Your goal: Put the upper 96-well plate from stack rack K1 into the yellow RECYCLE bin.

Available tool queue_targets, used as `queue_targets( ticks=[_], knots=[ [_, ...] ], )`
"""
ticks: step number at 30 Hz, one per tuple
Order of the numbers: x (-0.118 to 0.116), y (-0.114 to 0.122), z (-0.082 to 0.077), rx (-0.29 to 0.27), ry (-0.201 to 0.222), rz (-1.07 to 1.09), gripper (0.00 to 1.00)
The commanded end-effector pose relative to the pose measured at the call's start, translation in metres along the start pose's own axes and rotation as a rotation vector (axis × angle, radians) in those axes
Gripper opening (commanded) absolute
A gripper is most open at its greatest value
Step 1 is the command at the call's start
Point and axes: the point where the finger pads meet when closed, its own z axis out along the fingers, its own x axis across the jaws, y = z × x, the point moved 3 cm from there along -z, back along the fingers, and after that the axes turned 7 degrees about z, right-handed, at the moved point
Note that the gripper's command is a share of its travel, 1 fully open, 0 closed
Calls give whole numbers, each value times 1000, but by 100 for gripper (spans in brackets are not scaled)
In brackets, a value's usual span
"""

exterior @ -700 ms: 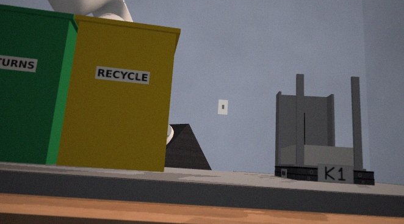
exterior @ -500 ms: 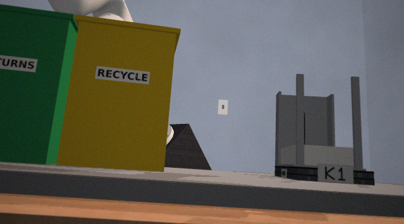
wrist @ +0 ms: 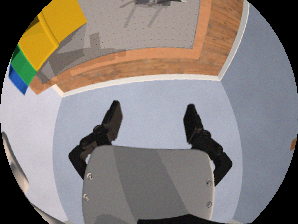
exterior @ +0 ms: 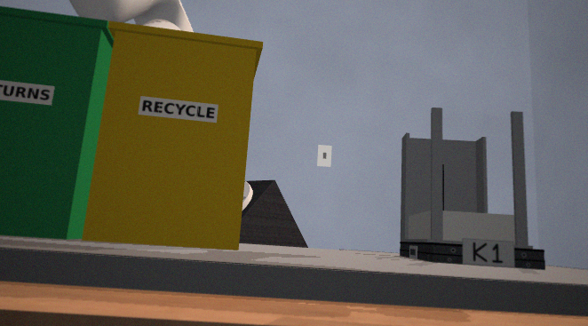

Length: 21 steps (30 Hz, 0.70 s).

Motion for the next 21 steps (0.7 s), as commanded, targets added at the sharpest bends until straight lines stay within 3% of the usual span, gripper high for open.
queue_targets(
  ticks=[1,21],
  knots=[
    [-3,2,-10,25,19,138,100],
    [-17,3,-33,123,27,681,100]
  ],
)
